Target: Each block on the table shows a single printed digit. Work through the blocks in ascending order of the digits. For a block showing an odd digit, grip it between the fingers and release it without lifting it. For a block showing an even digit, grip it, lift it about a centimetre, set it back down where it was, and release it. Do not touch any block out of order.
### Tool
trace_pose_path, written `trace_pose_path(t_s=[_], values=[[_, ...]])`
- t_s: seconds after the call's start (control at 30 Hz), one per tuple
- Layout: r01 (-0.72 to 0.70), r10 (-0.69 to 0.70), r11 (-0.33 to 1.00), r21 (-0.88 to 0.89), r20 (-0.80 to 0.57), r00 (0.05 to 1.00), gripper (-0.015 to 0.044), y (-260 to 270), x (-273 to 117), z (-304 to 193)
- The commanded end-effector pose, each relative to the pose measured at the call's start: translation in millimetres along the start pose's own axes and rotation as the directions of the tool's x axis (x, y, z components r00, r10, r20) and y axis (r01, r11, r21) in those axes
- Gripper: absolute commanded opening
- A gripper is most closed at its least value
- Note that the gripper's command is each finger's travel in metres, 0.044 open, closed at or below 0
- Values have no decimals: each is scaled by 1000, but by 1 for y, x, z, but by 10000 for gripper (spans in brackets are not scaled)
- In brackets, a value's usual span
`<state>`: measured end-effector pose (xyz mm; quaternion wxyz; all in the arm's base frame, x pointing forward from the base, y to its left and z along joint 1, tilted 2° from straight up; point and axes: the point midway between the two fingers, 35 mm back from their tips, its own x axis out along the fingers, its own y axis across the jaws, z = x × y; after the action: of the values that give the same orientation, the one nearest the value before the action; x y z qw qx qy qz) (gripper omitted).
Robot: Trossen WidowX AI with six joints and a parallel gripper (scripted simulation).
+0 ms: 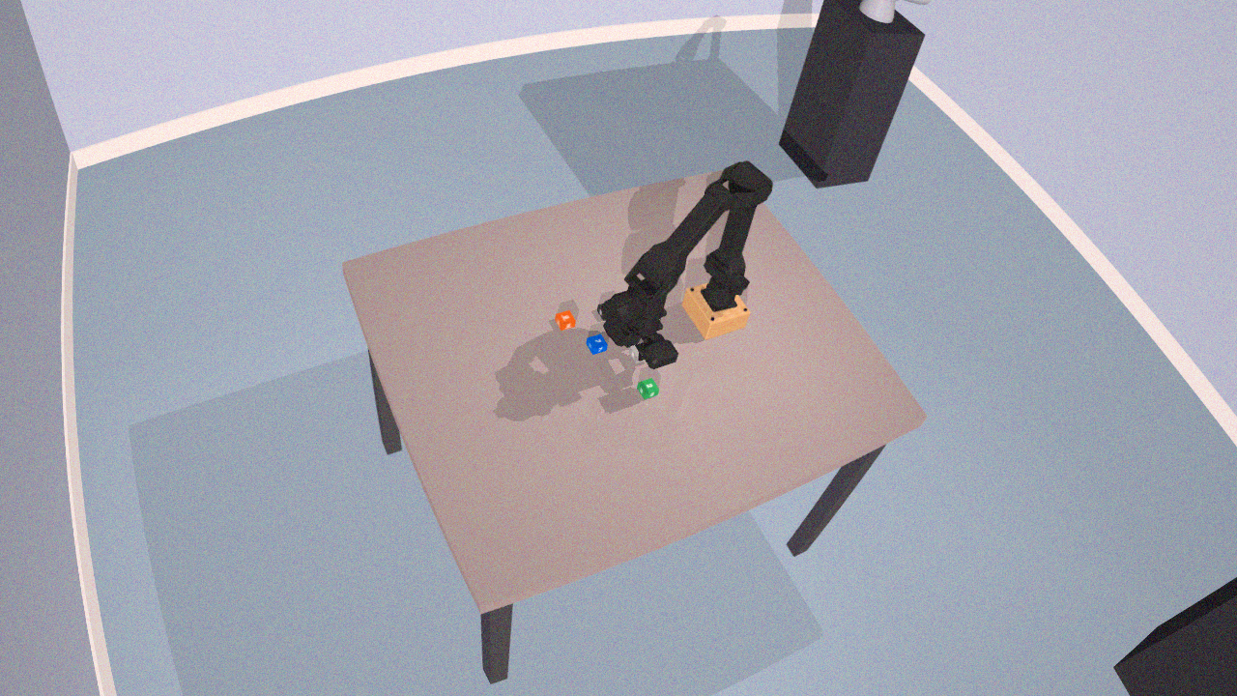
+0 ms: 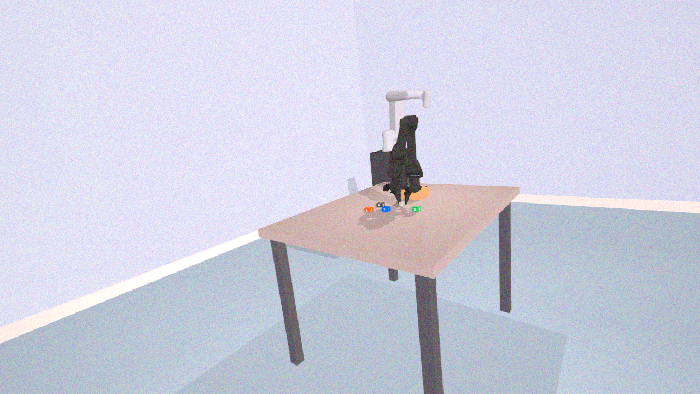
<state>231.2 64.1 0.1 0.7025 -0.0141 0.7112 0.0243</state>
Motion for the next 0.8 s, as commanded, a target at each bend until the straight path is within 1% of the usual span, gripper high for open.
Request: trace_pose_path(t_s=[0.0, 0.27, 0.77], values=[[0, 0, 1000, 5, 6, 1000, 120, 0, -2, 1], [0, 0, 1000, 5, 6, 1000, 120, 0, -2, 1], [0, 0, 1000, 5, 5, 1000, 120, 0, 13, 1]])
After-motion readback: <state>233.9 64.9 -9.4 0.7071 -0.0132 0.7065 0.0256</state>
